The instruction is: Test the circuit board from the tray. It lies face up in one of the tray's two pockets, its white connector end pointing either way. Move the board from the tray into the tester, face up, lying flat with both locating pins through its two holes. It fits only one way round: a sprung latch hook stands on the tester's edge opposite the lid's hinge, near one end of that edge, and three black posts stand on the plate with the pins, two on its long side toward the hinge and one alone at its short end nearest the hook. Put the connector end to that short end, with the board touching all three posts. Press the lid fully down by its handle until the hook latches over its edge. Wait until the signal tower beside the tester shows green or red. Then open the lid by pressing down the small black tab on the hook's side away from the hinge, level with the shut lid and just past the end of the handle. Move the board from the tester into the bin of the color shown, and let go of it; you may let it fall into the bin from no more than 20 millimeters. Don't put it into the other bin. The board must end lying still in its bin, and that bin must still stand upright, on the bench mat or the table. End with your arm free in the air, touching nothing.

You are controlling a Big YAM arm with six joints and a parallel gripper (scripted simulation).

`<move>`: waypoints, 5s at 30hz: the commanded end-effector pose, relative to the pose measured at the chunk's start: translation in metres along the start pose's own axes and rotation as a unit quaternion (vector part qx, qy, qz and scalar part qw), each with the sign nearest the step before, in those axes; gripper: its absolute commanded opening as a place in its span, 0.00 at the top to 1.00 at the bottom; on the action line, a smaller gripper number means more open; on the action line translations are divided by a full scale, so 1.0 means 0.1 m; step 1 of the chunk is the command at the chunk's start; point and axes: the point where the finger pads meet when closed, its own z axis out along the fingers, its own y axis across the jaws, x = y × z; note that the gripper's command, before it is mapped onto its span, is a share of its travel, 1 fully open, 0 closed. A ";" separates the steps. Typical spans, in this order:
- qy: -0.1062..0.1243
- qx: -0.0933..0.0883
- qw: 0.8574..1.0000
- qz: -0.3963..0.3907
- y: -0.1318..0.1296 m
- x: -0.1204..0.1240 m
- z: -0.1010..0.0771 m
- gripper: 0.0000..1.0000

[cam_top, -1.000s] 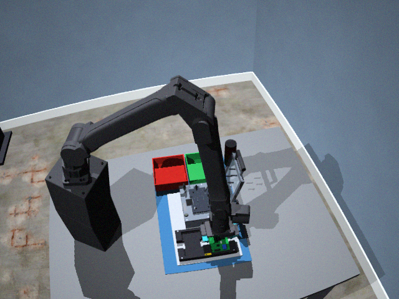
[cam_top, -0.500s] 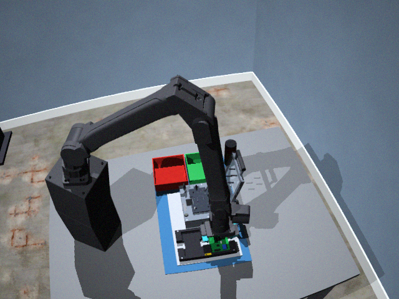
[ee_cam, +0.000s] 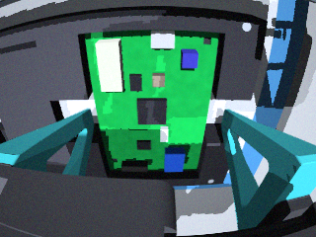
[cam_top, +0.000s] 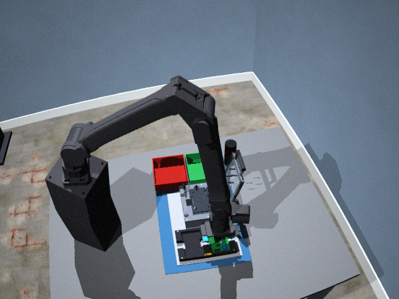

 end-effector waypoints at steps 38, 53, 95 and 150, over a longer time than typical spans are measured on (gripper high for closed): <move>-0.002 -0.004 1.000 0.001 0.09 0.03 0.09 0.08; -0.002 -0.004 1.000 0.001 0.09 0.03 0.09 0.08; -0.002 -0.005 1.000 0.001 0.13 0.02 0.10 0.08; -0.002 -0.005 1.000 0.001 0.12 0.02 0.10 0.15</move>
